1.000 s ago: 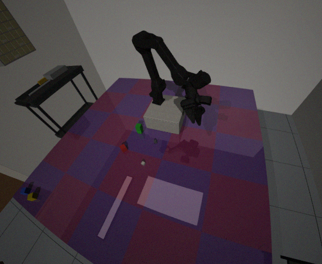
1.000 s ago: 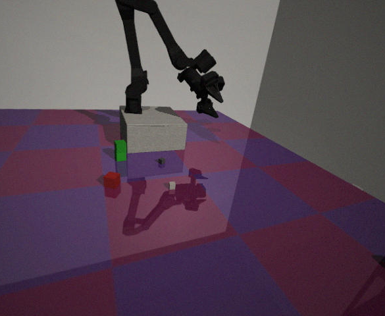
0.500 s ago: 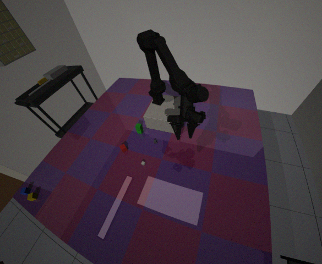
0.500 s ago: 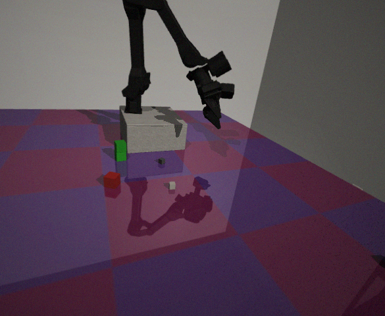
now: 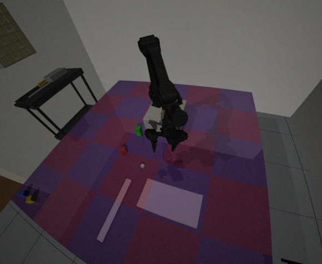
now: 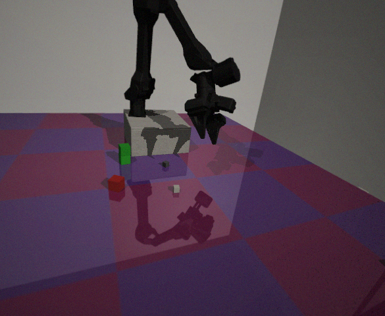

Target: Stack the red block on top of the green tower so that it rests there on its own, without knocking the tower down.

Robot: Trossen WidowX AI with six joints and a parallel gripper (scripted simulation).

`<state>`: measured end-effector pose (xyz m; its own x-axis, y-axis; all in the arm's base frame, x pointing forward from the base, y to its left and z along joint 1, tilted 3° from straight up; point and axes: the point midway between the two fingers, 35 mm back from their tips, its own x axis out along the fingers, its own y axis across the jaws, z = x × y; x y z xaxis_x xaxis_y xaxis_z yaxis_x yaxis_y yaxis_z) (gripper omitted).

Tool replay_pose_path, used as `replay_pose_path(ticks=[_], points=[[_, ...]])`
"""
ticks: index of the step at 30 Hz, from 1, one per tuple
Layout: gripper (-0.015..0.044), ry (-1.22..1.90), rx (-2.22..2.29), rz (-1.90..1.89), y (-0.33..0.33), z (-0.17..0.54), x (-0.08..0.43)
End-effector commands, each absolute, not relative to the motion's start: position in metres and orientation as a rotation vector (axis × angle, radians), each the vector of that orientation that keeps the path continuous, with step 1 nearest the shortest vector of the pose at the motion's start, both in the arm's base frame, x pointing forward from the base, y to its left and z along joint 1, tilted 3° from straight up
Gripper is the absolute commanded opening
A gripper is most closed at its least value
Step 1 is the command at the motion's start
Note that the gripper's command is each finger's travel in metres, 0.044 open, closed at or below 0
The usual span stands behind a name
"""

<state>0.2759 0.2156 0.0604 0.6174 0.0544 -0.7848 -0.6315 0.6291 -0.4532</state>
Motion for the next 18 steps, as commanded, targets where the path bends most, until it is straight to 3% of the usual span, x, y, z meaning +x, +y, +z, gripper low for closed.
replay_pose_path(ticks=[1,18], points=[[0.044,0.901,-0.718,0.383,0.196,0.058,0.295],[0.044,1.235,-0.301,0.089,0.09,0.045,0.35]])
